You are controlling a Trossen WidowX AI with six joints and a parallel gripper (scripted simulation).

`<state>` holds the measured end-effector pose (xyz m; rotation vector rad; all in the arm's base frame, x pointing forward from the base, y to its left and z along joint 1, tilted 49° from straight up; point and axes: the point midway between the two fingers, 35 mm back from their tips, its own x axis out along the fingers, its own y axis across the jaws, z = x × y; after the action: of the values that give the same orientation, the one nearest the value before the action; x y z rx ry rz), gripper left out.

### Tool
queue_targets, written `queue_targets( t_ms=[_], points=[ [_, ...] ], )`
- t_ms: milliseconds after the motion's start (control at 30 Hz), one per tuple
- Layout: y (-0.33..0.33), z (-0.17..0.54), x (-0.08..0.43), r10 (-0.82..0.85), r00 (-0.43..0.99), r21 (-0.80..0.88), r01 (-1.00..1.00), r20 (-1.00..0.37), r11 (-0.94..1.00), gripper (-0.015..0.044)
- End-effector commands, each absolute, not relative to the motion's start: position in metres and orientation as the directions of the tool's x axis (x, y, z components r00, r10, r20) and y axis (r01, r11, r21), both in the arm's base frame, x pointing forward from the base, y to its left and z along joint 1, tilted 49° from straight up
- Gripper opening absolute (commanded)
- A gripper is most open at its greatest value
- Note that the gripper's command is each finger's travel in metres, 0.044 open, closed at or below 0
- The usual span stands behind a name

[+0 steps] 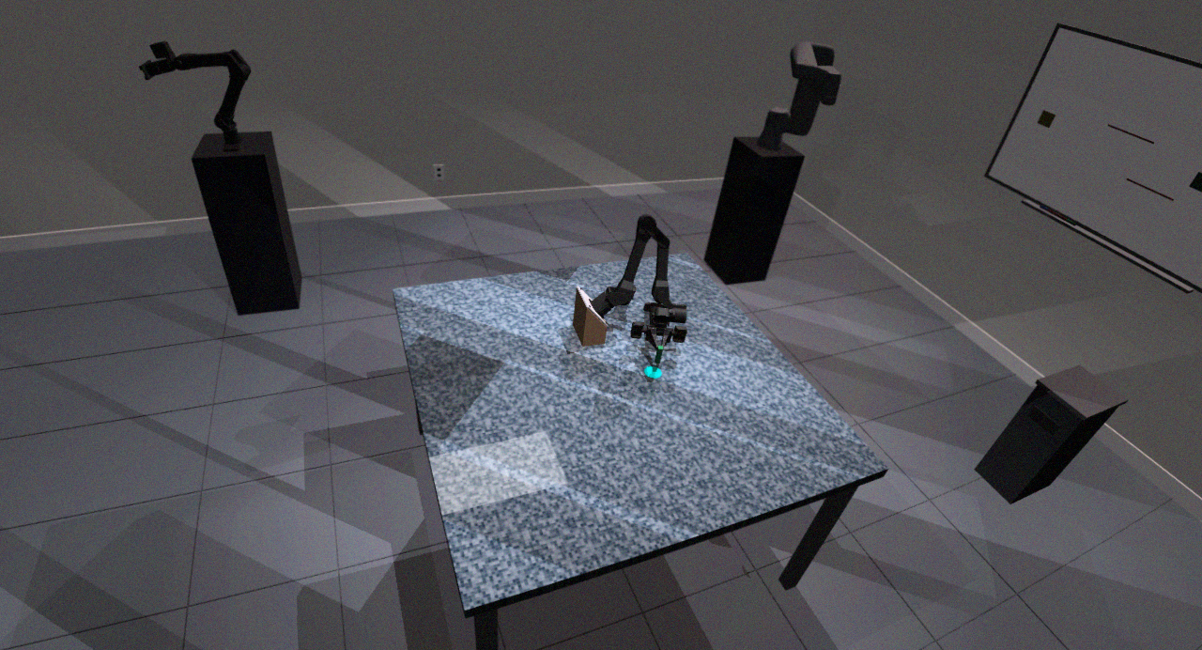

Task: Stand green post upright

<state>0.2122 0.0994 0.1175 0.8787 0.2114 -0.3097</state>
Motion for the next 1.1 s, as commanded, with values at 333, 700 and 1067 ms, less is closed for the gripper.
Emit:
queue_targets(
  t_ms=[333,700,1067],
  points=[
    [0.118,0.095,0.208,-0.178,0.939,0.722,0.340,-0.294,0.603,0.0023],
    [0.131,0.083,0.209,-0.176,0.938,0.720,0.342,-0.298,0.604,0.0023],
    [0.134,0.081,0.209,-0.176,0.938,0.720,0.342,-0.298,0.604,0.0023]
  ],
)
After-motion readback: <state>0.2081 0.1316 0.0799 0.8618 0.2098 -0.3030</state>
